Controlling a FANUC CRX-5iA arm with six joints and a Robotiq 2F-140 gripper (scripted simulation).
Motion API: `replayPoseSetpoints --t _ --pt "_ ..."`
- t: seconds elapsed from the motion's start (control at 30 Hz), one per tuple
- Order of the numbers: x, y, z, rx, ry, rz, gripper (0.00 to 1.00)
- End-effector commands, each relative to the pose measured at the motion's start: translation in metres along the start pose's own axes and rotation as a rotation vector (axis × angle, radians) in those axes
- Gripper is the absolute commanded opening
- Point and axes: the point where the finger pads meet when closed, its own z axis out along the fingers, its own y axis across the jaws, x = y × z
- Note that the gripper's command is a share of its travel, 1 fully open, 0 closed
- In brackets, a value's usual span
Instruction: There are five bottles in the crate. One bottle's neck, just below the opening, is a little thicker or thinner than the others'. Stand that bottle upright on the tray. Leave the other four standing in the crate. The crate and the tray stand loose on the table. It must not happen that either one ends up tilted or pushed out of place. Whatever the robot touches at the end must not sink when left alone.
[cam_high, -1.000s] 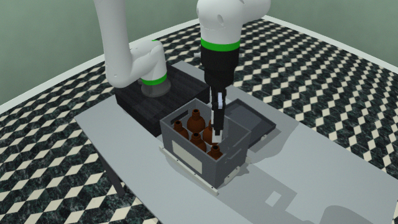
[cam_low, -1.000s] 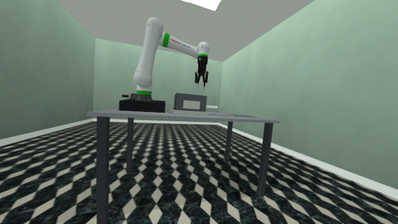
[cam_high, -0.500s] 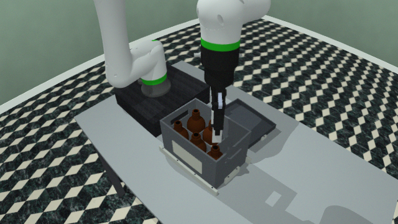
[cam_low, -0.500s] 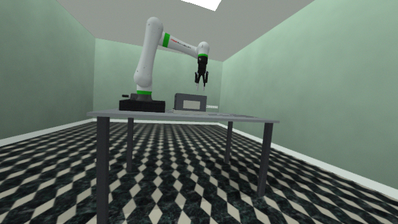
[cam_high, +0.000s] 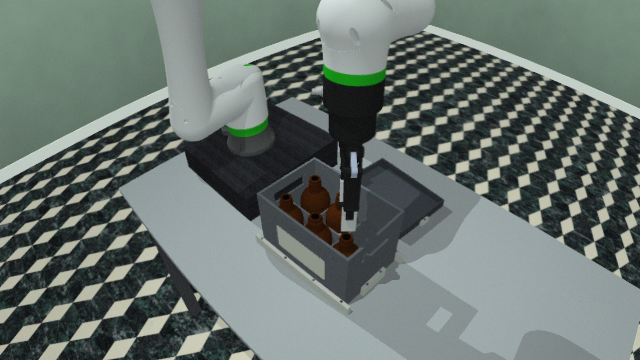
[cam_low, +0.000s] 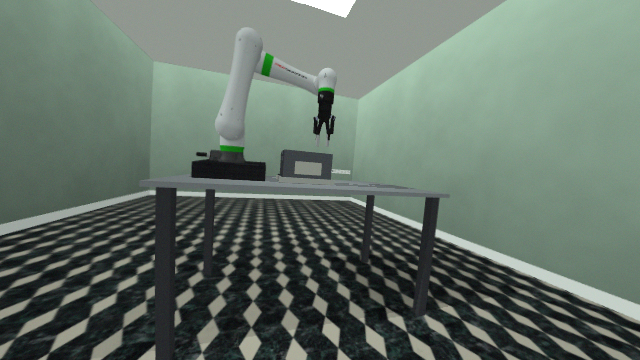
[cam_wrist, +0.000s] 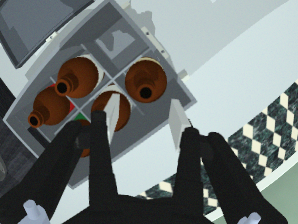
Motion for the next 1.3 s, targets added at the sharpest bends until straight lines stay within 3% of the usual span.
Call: replayPoseSetpoints --t 0.0,1.27 --pt "0.000 0.001 0.001 -0.002 0.001 0.000 0.44" --pt "0.001 0.001 0.035 -0.002 0.001 0.000 0.44"
